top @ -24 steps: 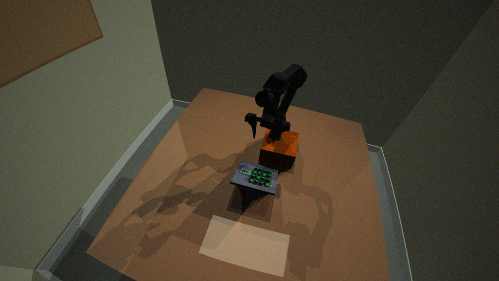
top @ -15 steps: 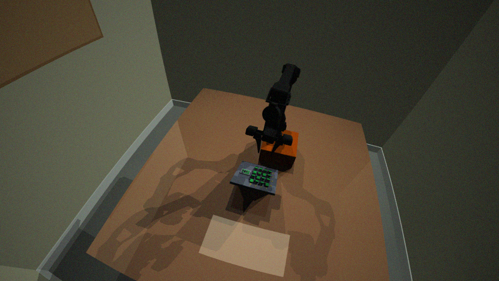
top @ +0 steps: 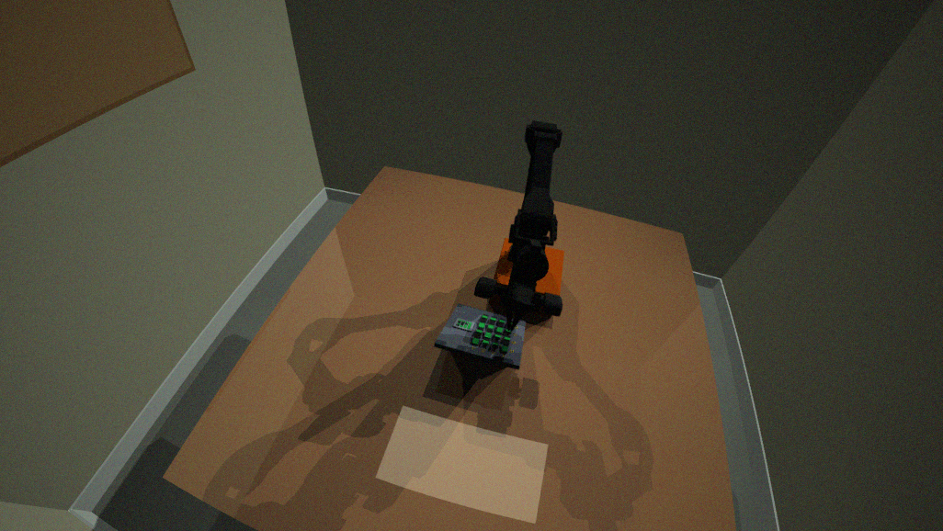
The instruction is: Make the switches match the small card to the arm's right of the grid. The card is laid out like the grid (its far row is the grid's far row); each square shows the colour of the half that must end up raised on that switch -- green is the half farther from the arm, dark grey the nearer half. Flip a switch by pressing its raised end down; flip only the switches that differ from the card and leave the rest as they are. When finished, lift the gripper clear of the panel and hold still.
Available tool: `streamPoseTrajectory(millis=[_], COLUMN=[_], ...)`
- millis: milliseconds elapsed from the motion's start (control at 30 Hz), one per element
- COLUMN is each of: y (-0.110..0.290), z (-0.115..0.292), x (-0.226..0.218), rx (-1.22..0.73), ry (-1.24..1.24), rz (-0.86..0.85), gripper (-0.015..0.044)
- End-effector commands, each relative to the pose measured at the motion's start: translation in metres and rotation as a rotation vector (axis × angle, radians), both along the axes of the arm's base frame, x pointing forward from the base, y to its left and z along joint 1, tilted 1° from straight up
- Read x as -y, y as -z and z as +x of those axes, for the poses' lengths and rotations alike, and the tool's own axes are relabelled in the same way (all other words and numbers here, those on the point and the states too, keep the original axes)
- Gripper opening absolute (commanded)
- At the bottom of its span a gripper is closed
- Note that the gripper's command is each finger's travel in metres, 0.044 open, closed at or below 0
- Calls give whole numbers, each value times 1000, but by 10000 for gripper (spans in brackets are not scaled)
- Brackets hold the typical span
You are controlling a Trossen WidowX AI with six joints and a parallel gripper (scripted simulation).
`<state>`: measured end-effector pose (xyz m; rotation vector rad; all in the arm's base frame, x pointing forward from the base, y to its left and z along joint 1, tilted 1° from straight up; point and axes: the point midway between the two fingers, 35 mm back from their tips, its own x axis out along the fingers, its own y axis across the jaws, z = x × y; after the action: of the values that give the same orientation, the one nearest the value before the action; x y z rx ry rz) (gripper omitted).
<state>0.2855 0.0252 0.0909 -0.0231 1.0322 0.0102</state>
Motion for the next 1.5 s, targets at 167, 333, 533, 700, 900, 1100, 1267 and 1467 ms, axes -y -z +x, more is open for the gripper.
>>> streamPoseTrajectory(millis=[167, 333, 533, 700, 900, 1100, 1267, 1467], y=[14, 17, 23, 29, 29, 29, 29, 29], z=[6, 7, 11, 14, 14, 14, 14, 14], x=[0, 0, 0, 0, 0, 0, 0, 0], rx=[3, 3, 3, 3, 3, 3, 3, 3], ry=[5, 5, 5, 5, 5, 5, 5, 5], rz=[-1, -1, -1, -1, -1, -1, -1, -1], gripper=[0, 0, 0, 0, 0, 0, 0, 0])
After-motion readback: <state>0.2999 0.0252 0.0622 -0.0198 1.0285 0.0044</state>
